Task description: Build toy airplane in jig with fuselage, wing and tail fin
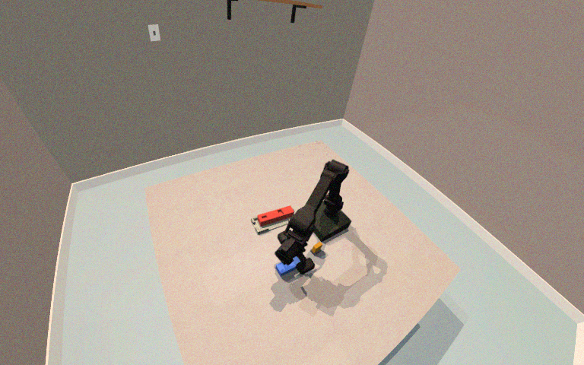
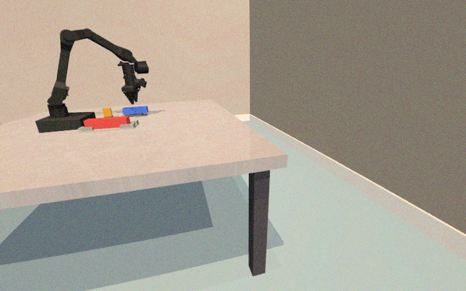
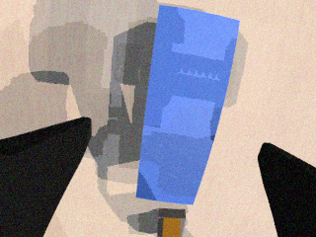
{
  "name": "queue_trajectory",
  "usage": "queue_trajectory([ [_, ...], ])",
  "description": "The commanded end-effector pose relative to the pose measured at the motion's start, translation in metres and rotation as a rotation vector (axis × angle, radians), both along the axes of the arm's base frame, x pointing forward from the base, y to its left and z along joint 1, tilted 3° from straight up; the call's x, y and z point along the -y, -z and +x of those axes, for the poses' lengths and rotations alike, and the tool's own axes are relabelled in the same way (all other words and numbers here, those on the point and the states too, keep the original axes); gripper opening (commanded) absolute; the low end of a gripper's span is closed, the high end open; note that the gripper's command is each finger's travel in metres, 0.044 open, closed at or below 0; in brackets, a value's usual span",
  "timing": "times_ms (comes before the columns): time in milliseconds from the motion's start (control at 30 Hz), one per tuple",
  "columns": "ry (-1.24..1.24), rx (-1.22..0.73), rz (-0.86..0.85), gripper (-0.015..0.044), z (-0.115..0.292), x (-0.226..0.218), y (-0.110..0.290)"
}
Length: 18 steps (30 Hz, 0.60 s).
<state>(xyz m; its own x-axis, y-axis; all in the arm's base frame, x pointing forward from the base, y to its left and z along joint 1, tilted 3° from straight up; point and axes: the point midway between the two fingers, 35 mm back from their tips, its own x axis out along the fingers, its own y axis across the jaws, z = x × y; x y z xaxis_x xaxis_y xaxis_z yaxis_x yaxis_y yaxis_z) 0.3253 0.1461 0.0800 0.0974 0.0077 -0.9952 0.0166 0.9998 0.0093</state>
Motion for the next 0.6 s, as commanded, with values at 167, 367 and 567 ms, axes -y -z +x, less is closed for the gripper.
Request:
queue_trajectory([
  [167,0.005,-0.01,-0.011,0.044,0.0,0.001,0.015],
  [367,0.005,-0.01,-0.011,0.044,0.001,0.001,0.024],
  [567,0.005,-0.011,-0.011,0.044,0.002,0.001,0.034],
])
